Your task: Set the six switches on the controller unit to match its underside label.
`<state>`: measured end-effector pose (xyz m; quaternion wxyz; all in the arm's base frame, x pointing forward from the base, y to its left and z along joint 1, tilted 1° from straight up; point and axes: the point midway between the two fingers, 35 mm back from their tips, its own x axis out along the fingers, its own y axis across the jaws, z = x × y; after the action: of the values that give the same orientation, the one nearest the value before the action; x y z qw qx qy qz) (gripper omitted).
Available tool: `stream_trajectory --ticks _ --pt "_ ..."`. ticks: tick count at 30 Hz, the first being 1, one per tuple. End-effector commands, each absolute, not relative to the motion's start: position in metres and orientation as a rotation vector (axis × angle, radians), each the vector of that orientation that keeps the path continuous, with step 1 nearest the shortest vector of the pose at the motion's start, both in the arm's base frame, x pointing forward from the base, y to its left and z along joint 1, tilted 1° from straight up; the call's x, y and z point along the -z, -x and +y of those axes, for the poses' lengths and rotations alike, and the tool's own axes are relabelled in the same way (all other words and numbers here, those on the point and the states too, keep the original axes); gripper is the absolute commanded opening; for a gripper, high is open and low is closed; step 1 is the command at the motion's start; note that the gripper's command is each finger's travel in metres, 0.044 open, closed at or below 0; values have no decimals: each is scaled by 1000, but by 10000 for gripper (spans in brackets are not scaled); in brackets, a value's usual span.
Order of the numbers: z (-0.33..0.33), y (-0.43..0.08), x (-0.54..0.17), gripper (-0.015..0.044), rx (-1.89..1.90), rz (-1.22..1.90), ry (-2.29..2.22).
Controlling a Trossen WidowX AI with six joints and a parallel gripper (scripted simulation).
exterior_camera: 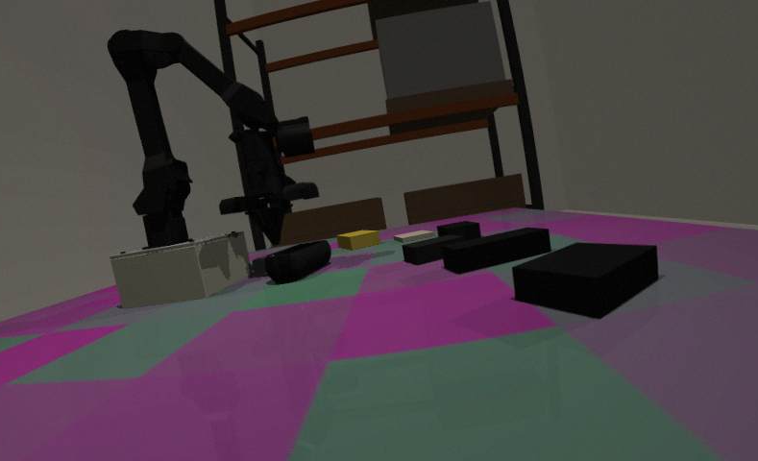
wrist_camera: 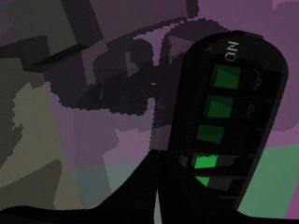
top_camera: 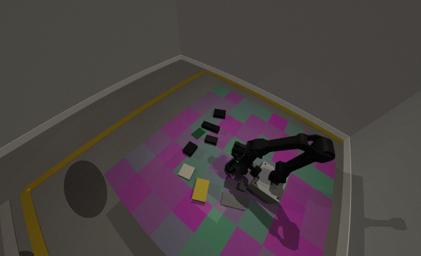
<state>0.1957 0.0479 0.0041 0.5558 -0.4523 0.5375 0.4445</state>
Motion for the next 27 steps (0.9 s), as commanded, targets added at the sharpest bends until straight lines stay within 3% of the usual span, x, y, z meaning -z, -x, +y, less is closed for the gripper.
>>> stream_trajectory --ticks 1,5,10,21,27 --pt "48 -196 -12 52 -1049 1269 1068" --pt "48 -194 -52 158 -1050 1269 1068" --pt "48 -194 -54 289 -1050 1269 1068" --pt "48 -194 -54 0 -1050 1269 1068" --pt "48 -194 -54 0 -1050 1269 1068"
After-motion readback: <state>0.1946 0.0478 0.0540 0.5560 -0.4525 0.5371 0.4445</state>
